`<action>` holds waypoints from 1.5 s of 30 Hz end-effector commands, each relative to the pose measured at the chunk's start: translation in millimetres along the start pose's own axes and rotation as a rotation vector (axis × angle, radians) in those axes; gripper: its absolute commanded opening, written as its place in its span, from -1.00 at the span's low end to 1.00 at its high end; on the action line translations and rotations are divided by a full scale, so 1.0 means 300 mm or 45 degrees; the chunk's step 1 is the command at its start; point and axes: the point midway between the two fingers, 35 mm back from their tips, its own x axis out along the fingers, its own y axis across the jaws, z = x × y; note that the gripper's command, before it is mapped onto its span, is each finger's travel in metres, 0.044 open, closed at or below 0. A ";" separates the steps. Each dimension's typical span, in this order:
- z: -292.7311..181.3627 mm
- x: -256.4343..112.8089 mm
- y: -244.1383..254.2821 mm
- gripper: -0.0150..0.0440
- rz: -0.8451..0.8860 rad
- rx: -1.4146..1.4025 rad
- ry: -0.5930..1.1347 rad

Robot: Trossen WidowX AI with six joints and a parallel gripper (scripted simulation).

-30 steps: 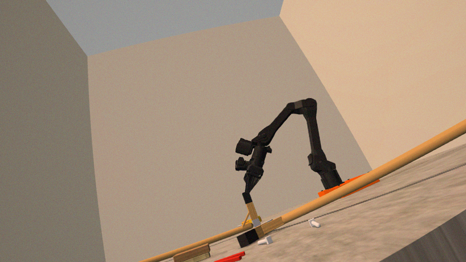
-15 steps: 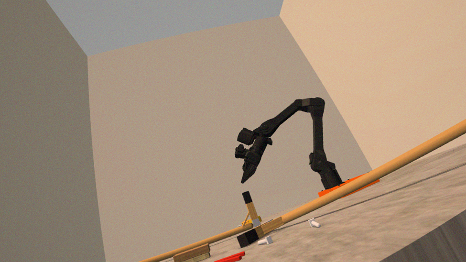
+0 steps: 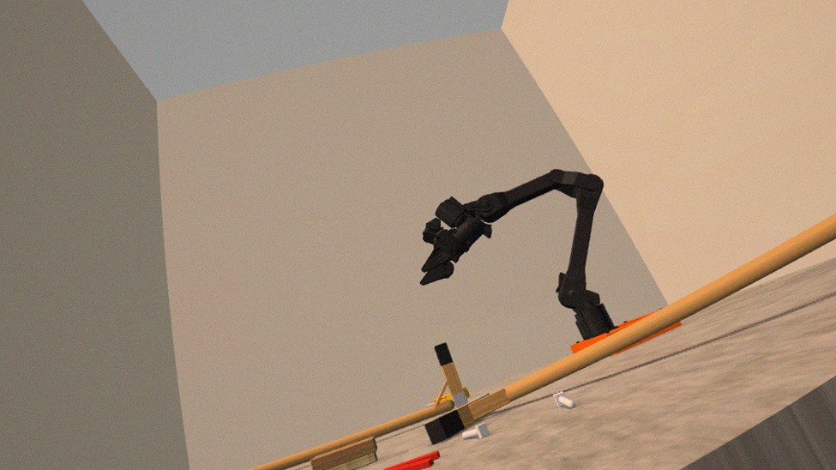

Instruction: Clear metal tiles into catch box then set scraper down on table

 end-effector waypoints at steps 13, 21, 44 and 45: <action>0.227 -0.292 0.067 1.00 0.038 -0.081 -0.360; 0.229 -0.291 0.069 1.00 0.036 -0.078 -0.362; 0.229 -0.291 0.069 1.00 0.036 -0.078 -0.362; 0.229 -0.291 0.069 1.00 0.036 -0.078 -0.362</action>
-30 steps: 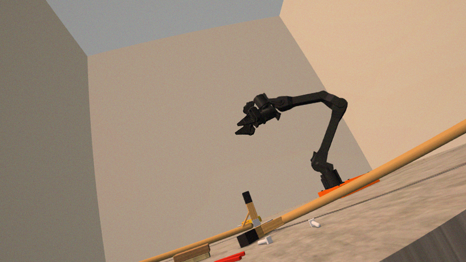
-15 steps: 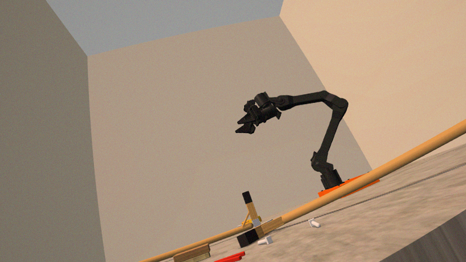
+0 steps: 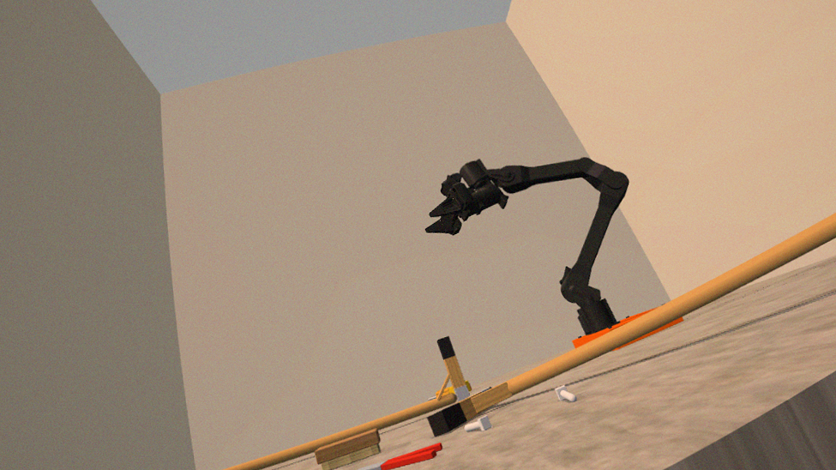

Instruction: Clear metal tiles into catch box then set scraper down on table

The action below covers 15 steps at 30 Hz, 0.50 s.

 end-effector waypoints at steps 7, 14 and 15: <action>-0.079 0.070 -0.024 1.00 -0.009 0.039 0.099; -0.214 0.168 -0.050 1.00 -0.025 0.076 0.259; -0.234 0.181 -0.052 1.00 -0.027 0.080 0.282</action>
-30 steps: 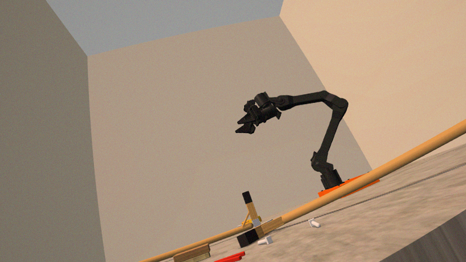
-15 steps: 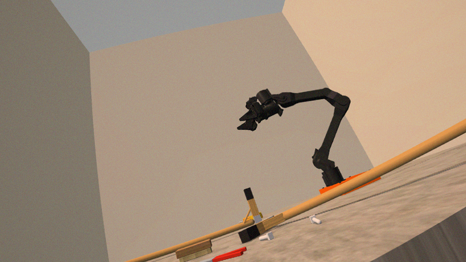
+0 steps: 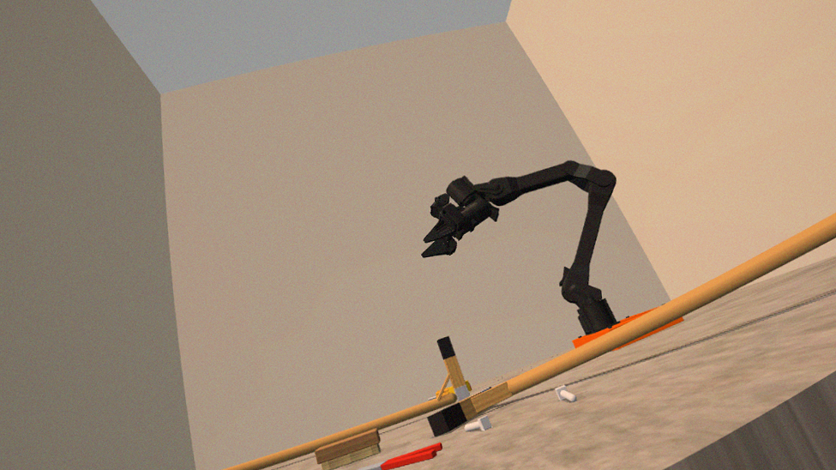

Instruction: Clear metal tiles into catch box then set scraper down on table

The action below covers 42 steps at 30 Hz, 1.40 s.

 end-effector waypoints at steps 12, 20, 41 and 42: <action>-0.314 0.219 -0.028 1.00 -0.040 0.032 0.381; -0.488 0.288 -0.021 1.00 -0.059 0.012 0.582; -0.518 0.240 -0.006 1.00 -0.066 -0.018 0.730; -0.507 0.230 -0.005 1.00 -0.065 -0.018 0.731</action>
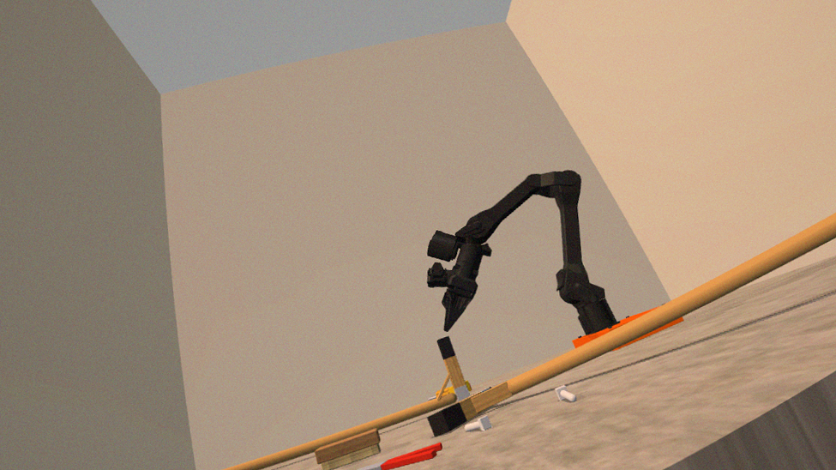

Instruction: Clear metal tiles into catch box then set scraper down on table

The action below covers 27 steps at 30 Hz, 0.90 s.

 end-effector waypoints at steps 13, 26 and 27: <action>-0.013 -0.033 0.001 1.00 0.005 -0.008 -0.001; -0.055 0.023 0.001 1.00 0.006 -0.008 -0.001; -0.054 0.026 0.001 1.00 0.006 -0.008 -0.001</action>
